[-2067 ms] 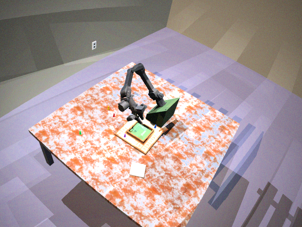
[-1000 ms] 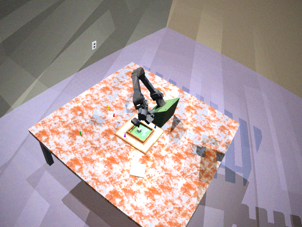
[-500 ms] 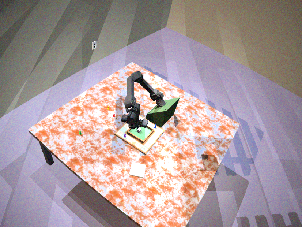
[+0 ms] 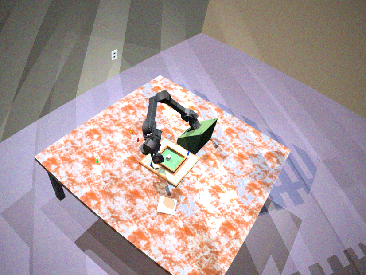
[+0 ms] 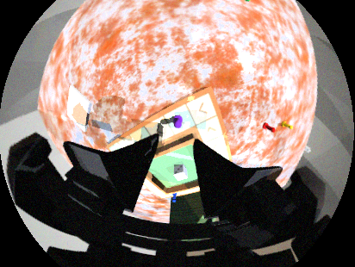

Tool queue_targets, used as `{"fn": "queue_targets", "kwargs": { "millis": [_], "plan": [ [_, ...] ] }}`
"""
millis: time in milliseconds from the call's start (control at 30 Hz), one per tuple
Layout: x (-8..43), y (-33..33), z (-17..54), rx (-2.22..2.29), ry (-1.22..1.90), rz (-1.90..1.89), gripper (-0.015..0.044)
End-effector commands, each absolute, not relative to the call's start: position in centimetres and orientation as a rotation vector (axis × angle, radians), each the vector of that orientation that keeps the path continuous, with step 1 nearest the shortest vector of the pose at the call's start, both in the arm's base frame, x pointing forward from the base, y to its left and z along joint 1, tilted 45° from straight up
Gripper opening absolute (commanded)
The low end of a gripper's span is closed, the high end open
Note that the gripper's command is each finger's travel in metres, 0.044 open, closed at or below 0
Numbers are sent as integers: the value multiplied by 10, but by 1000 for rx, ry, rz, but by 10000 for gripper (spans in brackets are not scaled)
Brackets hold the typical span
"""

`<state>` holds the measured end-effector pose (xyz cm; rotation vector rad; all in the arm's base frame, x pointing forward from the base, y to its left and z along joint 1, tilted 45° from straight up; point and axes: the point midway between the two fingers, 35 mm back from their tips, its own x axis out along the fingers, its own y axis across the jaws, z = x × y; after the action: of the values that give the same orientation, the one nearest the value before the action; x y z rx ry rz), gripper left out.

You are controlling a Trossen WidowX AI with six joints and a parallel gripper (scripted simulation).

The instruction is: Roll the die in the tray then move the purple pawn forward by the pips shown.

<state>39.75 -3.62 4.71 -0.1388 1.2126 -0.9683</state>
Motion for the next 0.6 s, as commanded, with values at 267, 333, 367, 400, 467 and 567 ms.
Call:
{"fn": "queue_targets", "kwargs": {
  "millis": [267, 333, 367, 400, 467, 567],
  "plan": [
    [401, -49, 38, -93, 1172, -1019, 200],
    [401, -50, 37, -93, 1172, -1019, 200],
    [401, -50, 37, -93, 1172, -1019, 200],
    [401, -50, 36, -93, 1172, -1019, 200],
    [401, -52, 34, -93, 1172, -1019, 200],
    [402, -56, 30, -93, 1172, -1018, 200]
  ]
}}
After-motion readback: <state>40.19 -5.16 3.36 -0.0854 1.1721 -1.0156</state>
